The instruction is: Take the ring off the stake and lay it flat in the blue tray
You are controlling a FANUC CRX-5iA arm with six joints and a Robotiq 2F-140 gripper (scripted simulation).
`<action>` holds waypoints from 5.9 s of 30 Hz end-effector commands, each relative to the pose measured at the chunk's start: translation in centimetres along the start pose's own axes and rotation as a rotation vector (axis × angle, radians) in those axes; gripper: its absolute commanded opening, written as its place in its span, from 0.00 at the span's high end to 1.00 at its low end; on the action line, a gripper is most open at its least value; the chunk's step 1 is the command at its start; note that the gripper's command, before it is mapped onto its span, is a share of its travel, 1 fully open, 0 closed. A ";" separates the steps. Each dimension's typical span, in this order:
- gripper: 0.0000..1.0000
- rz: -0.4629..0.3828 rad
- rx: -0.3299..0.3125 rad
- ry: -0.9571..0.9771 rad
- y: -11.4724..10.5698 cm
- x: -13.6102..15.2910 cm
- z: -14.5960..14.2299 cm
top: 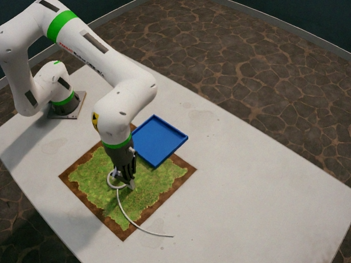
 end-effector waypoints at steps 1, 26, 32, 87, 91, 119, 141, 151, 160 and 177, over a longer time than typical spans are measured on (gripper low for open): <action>0.90 -0.002 0.000 0.000 0.0 0.1 0.0; 0.90 -0.002 0.000 0.000 0.0 -0.7 -0.1; 0.90 -0.002 0.000 0.000 0.1 -0.9 -0.1; 0.90 -0.002 0.000 0.000 -8.8 -2.0 -0.2; 0.90 -0.002 0.000 0.000 -8.8 -2.0 -0.2; 0.90 -0.002 0.000 0.005 -8.8 -2.0 -0.2; 0.90 0.018 0.023 0.967 -8.9 -11.2 -1.4; 0.84 0.016 0.020 1.402 -8.8 -11.9 -1.4; 0.84 -0.002 0.001 1.570 -8.8 -11.9 -1.4; 0.84 -0.002 0.001 1.570 -8.8 -11.9 -1.4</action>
Point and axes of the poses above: the point where the finger pads meet when closed, its own y axis out along the fingers, its own z axis across the jaws, x = y × z, the point moved 3 cm from there along -y, back along the fingers, and after that the axes turned 6 degrees about y, right-handed, at the moved point
